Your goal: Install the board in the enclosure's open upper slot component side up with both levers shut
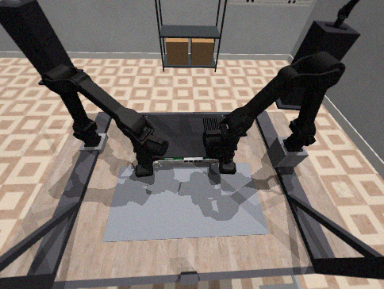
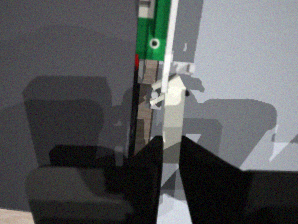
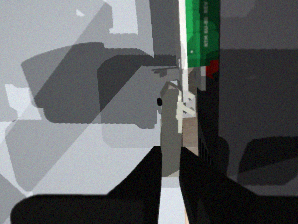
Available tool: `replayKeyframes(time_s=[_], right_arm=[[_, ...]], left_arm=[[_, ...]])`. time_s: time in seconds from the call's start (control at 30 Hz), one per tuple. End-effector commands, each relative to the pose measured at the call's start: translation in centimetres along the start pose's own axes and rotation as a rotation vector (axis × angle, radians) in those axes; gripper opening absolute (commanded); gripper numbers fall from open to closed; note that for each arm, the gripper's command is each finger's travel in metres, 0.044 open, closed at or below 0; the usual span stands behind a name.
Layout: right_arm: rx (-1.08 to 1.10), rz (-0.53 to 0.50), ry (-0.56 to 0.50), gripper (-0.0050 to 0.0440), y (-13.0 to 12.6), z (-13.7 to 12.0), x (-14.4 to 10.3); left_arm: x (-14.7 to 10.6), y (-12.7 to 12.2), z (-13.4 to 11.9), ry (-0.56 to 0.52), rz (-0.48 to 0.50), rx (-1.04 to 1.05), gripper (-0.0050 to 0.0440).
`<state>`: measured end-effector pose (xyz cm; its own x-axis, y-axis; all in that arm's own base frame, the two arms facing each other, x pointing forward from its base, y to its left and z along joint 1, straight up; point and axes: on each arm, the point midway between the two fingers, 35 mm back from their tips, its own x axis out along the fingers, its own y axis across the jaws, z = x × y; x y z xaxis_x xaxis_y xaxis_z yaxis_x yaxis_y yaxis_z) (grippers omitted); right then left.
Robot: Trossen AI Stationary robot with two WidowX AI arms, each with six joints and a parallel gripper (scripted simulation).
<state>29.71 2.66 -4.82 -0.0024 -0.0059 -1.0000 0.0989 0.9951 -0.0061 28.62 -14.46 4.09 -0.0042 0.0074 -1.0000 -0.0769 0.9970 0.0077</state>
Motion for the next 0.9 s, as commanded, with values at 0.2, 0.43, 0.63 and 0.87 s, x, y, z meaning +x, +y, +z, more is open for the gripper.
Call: replayKeyframes(time_s=[0.2,0.43,0.63,0.87], right_arm=[[0.056,0.009,-0.018,0.0009,0.37,0.35,-0.55],[0.054,0.008,-0.018,0.0009,0.35,0.35,-0.55],[0.107,0.008,-0.015,0.0009,0.51,0.31,-0.46],[0.106,0.008,-0.015,0.0009,0.48,0.32,-0.46]], left_arm=[[-1.05,-0.37,0.36,-0.028,-0.02,-0.062,0.0009],[-1.04,-0.35,0.35,-0.027,-0.019,-0.062,0.0009],[-0.71,-0.51,0.31,-0.016,-0.013,-0.113,0.0009],[-0.77,-0.5,0.32,-0.017,-0.014,-0.113,0.0009]])
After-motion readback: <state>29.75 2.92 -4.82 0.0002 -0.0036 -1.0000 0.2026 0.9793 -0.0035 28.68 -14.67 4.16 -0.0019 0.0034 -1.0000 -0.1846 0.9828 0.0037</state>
